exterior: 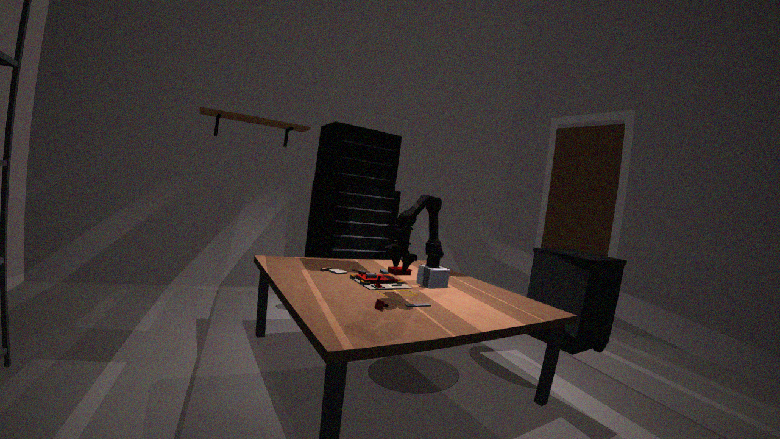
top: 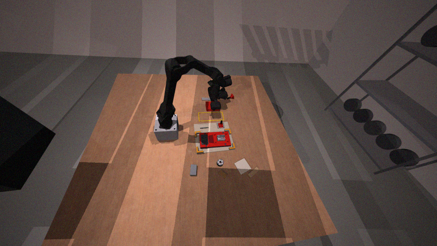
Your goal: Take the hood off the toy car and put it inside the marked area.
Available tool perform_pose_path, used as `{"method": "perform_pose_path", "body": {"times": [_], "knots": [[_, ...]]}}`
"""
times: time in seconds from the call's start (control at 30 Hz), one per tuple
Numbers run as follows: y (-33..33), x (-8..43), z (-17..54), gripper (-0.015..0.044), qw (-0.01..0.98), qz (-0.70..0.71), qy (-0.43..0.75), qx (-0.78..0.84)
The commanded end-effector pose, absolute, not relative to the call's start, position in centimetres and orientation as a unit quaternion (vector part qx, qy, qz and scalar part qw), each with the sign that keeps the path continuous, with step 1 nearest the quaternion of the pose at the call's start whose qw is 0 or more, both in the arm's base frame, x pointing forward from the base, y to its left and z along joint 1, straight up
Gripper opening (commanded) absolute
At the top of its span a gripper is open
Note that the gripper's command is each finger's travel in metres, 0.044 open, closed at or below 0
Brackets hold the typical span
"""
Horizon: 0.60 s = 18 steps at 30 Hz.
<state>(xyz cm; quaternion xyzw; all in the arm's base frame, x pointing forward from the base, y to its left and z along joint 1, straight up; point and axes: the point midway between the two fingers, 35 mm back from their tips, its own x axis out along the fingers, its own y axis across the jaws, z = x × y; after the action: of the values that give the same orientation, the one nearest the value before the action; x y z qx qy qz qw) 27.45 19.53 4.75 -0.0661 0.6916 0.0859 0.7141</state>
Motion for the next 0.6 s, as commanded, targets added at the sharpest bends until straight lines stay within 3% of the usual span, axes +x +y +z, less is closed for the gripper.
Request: {"method": "perform_pose_path", "body": {"times": [0.0, 0.57], "knots": [[19.4, 27.2, 4.4, 0.0000, 0.713, 0.080, 0.694, -0.063], [19.6, 27.3, 2.9, 0.0000, 0.713, 0.080, 0.694, -0.063]]}}
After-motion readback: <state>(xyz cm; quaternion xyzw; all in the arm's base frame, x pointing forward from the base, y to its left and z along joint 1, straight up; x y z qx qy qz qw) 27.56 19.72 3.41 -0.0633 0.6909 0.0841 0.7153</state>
